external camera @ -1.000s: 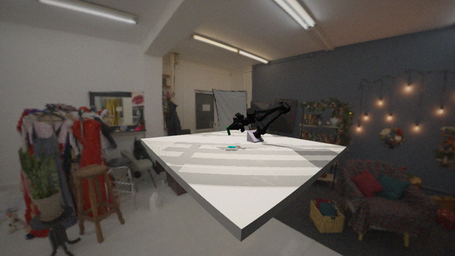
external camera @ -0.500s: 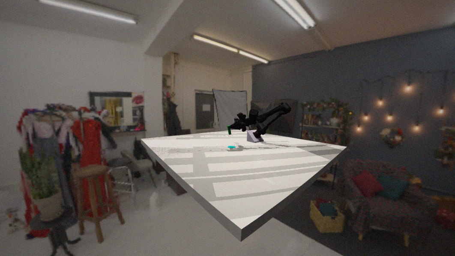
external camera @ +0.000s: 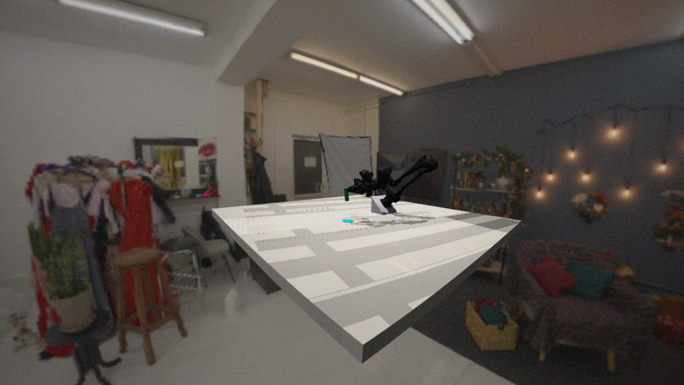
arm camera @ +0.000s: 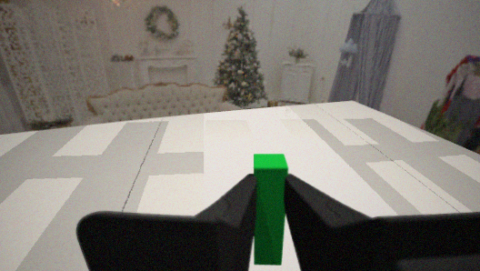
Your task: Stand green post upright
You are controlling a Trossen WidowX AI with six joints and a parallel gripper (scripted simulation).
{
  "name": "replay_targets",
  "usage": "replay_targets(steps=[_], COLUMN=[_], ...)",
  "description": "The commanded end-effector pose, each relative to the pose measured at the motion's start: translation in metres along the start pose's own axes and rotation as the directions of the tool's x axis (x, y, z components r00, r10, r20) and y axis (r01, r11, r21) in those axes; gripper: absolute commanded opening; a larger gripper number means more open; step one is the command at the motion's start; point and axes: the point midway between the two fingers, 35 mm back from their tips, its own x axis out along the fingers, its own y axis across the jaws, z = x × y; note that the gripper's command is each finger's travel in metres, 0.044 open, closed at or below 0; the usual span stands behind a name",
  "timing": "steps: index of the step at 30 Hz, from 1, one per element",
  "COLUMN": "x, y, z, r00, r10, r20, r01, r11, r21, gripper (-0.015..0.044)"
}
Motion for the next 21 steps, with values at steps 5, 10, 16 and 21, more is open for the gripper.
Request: replay_targets(steps=[5, 10, 16, 21], x=[-0.007, -0.012, -0.015, -0.015], y=[-0.002, -0.002, -0.002, -0.002], z=[0.0, 0.001, 0.002, 0.002], r00=[0.999, 0.996, 0.994, 0.994], r10=[0.016, 0.031, 0.04, 0.04], r20=[0.052, 0.084, 0.106, 0.106], r01=[-0.018, -0.036, -0.048, -0.048], r11=[0.999, 0.998, 0.996, 0.996], r21=[0.039, 0.06, 0.075, 0.075], gripper=[0.0023, 0.0023, 0.0023, 0.0023])
